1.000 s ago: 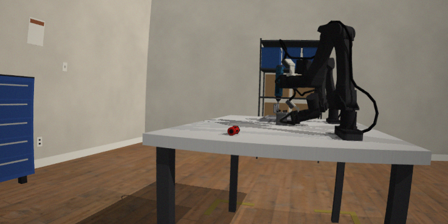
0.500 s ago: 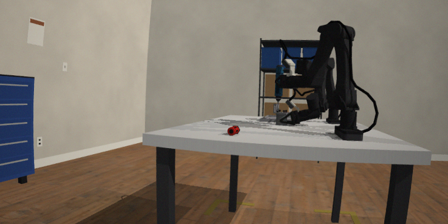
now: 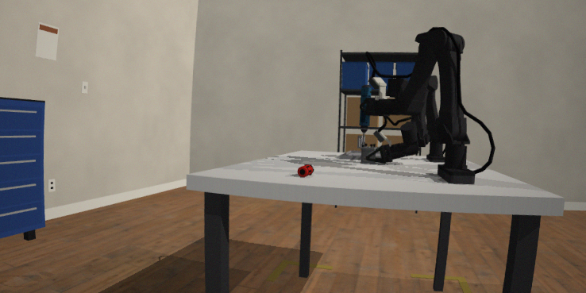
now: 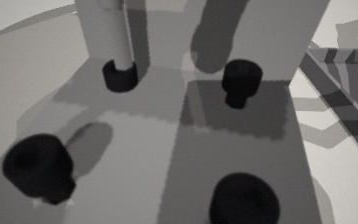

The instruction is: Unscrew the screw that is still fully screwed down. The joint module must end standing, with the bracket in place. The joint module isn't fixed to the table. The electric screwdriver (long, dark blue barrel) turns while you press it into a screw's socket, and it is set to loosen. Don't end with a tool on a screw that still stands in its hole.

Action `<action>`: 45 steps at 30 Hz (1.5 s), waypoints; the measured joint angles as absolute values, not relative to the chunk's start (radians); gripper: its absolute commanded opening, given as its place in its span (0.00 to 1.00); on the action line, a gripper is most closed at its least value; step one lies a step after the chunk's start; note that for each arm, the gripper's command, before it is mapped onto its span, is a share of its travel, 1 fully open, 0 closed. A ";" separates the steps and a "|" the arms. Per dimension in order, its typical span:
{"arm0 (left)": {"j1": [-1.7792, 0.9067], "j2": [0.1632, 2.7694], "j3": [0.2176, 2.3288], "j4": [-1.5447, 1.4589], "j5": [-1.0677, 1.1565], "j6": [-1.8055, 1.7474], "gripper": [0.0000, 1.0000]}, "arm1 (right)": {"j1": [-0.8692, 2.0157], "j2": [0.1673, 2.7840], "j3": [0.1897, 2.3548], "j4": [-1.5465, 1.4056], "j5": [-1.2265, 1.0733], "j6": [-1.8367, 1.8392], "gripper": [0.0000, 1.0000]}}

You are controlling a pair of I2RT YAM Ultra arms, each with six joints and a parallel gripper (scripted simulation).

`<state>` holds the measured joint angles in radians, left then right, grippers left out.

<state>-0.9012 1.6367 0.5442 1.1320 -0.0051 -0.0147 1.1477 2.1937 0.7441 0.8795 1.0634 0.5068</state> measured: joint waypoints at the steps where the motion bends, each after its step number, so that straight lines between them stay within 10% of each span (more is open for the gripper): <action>1: -0.901 1.637 0.544 1.132 -0.005 -0.015 0.42 | 1.148 2.194 0.744 0.879 1.063 0.507 0.59; 45: -0.897 1.643 0.536 1.152 -0.001 -0.015 0.42 | 1.148 2.194 0.744 0.879 1.063 0.507 0.59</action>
